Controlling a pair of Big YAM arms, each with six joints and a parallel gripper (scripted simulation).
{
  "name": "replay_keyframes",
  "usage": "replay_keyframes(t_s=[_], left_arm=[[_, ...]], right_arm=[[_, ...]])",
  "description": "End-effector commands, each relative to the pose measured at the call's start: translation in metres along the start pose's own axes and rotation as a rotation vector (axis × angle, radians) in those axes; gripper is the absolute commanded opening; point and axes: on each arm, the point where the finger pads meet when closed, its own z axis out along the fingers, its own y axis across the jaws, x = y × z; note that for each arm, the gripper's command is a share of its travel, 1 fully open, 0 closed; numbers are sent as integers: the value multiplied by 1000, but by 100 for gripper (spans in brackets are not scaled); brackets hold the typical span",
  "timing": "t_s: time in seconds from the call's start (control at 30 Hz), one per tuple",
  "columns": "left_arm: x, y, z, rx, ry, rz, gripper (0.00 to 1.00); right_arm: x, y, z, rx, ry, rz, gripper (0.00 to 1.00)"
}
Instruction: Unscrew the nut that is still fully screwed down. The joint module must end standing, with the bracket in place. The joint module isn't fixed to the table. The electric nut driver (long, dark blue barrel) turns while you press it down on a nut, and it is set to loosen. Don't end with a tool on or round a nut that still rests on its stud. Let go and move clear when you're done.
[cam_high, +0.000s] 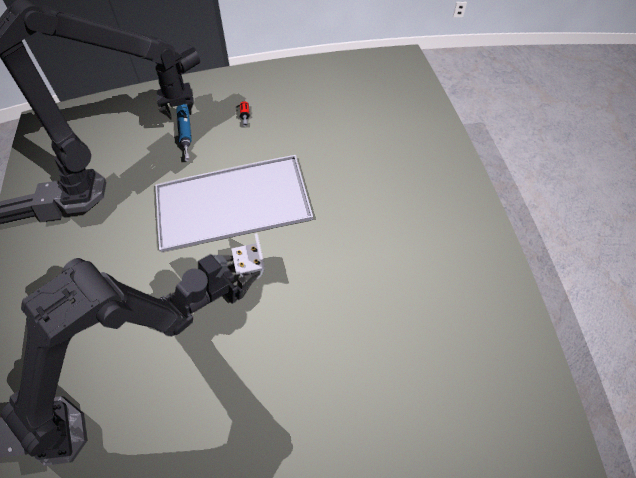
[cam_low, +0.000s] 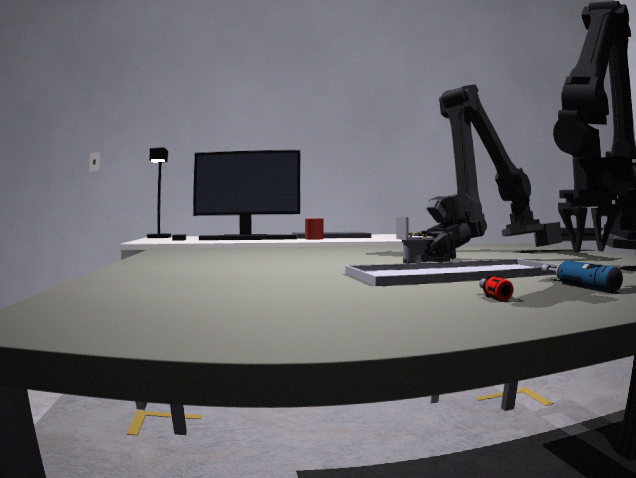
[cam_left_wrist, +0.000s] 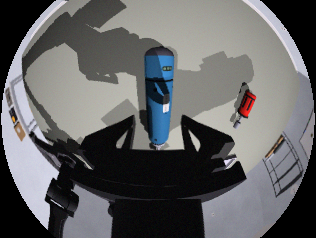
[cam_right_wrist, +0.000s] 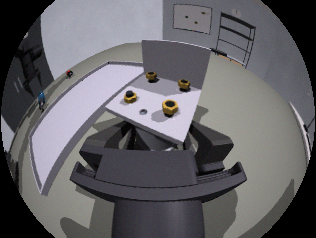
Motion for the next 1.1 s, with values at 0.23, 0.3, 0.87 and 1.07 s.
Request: replay_keyframes(t_s=[0.23, 0.3, 0.87, 1.07], left_arm=[[-14, -19, -9, 59, -38, 0, 65], [-5, -5, 12, 13, -10, 3, 65], [-6, -3, 32, 12, -9, 0, 65], [-6, -4, 42, 13, -9, 1, 65]], right_arm=[[15, -9, 0, 11, 35, 1, 59], [15, -9, 0, 11, 35, 1, 59], [15, -9, 0, 11, 35, 1, 59], [15, -9, 0, 11, 35, 1, 59]])
